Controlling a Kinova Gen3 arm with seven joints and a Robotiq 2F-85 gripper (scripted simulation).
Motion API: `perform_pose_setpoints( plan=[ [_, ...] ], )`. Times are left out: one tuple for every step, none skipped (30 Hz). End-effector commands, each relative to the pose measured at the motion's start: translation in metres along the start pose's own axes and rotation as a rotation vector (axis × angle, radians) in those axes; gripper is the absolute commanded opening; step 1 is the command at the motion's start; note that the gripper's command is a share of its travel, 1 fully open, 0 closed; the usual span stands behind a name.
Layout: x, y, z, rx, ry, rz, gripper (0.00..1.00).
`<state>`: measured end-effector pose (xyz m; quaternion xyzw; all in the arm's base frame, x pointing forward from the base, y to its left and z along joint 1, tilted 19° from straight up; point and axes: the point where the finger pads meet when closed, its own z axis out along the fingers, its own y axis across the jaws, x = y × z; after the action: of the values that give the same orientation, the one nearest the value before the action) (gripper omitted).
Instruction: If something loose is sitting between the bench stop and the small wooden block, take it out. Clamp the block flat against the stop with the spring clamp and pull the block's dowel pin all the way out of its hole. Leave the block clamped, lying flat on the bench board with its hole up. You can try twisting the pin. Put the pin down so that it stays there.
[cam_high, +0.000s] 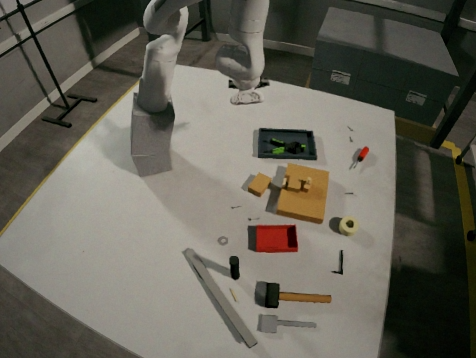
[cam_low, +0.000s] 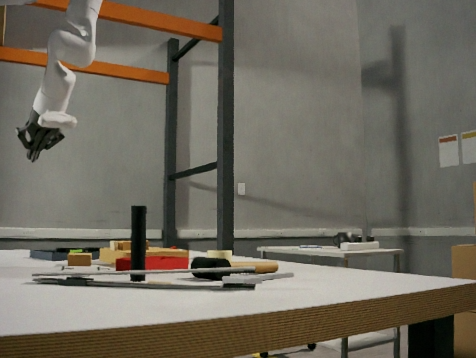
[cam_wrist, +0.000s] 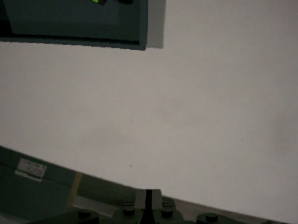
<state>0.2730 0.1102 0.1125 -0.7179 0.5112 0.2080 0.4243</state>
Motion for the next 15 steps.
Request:
perform_pose_setpoints(
  plan=[
    [0.008,0.001,0.001,-0.025,0.014,-0.036,0.1],
    [0.012,0.002,0.001,-0.036,0.022,-0.053,0.1],
    [0.016,0.002,0.001,-0.047,0.029,-0.07,0.1],
    [0.02,0.002,0.001,-0.058,0.037,-0.087,0.1],
    [0.024,0.003,0.001,-0.069,0.045,-0.106,0.1],
    [0.028,0.003,0.001,-0.081,0.054,-0.125,0.1],
    [0.033,0.003,0.001,-0.093,0.063,-0.144,0.1],
    [0.038,0.003,0.0,-0.105,0.072,-0.164,0.1],
    [0.043,0.002,0.0,-0.118,0.082,-0.185,0.1],
    [0.048,0.002,0.0,-0.131,0.092,-0.206,0.1],
    [0.053,0.002,-0.001,-0.143,0.102,-0.227,0.1],
    [0.059,0.001,-0.001,-0.156,0.112,-0.249,0.1],
    [0.064,0.0,-0.002,-0.169,0.123,-0.271,0.1],
    [0.07,-0.001,-0.003,-0.183,0.134,-0.294,0.1],
    [0.076,-0.002,-0.003,-0.196,0.145,-0.317,0.1]
  ],
)
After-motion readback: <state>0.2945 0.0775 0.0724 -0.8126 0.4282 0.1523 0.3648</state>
